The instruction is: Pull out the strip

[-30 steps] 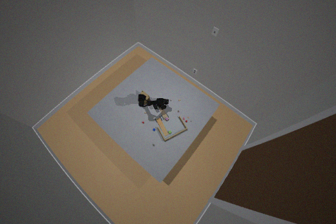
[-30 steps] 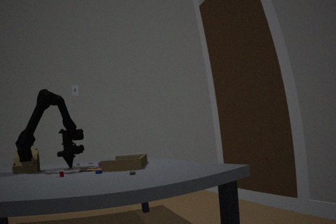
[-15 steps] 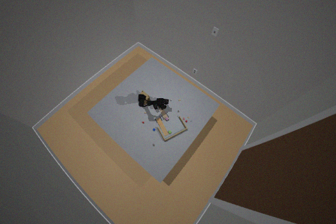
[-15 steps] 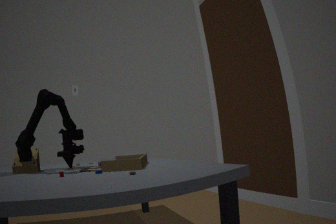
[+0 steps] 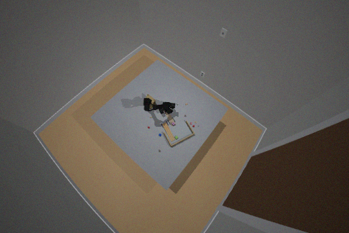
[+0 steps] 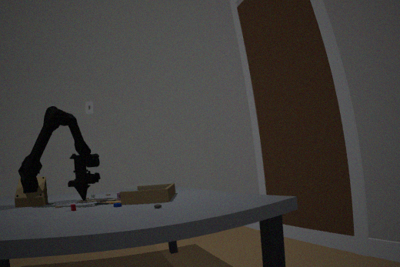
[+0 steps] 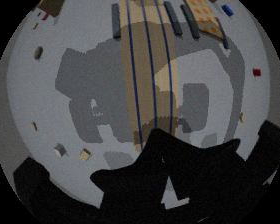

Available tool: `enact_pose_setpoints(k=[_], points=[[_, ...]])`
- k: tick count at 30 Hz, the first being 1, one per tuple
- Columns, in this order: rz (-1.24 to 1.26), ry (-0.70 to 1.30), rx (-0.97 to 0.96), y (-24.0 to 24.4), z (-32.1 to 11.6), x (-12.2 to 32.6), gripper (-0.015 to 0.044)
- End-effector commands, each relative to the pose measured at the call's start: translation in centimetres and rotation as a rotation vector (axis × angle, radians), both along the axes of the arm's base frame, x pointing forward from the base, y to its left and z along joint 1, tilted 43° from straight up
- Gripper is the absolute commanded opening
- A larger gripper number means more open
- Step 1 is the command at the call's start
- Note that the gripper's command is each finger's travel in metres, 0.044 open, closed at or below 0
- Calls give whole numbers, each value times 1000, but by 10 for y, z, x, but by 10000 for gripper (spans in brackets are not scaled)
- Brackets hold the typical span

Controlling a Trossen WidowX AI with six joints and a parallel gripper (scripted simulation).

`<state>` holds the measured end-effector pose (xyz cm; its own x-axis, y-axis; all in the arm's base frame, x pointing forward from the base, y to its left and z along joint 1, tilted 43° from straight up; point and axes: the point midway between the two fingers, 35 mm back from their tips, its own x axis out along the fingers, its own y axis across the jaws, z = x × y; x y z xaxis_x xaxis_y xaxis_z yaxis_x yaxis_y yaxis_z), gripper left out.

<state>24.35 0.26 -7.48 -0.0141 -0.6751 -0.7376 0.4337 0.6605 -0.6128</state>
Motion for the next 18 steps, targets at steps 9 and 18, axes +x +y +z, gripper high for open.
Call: enact_pose_setpoints(k=[9,18], points=[[-10,16,2,23,24,3,0],[41,71,3,24,33,12,79]])
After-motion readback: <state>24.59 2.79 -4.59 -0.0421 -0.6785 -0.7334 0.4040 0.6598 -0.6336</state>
